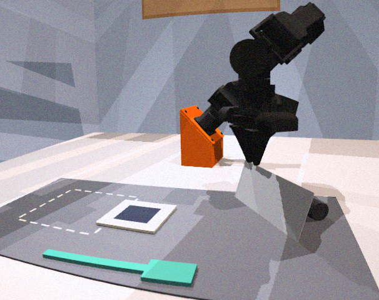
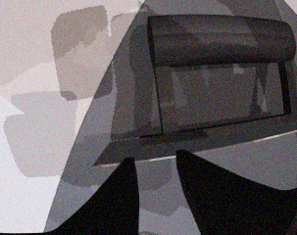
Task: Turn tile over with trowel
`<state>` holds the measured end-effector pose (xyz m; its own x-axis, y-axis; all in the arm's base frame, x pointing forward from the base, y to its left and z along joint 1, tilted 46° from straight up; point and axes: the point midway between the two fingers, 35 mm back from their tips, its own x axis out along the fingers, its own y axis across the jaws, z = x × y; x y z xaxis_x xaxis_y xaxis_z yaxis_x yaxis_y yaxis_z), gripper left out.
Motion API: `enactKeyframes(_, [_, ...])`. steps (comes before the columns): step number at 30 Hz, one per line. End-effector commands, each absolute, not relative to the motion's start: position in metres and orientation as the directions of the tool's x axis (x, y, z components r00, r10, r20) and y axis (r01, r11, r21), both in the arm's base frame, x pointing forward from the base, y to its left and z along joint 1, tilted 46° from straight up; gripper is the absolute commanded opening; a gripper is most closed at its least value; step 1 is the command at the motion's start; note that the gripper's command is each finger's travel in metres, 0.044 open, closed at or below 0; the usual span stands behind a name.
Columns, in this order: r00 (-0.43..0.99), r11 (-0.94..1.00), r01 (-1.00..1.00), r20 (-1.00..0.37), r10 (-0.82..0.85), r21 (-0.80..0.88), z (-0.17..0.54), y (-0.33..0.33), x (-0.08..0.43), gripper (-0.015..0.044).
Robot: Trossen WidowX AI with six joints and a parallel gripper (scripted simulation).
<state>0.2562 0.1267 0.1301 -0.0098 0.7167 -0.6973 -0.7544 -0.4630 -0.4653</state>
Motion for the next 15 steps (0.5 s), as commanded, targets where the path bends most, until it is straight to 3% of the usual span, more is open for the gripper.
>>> enactKeyframes(1, [-0.012,-0.464,-0.756,-0.698,0.716,-0.462,0.127,0.123,0.26,0.01])
enactKeyframes(15, [-0.016,-0.464,-0.759,-0.7,0.714,-0.457,0.112,0.109,0.276,0.01])
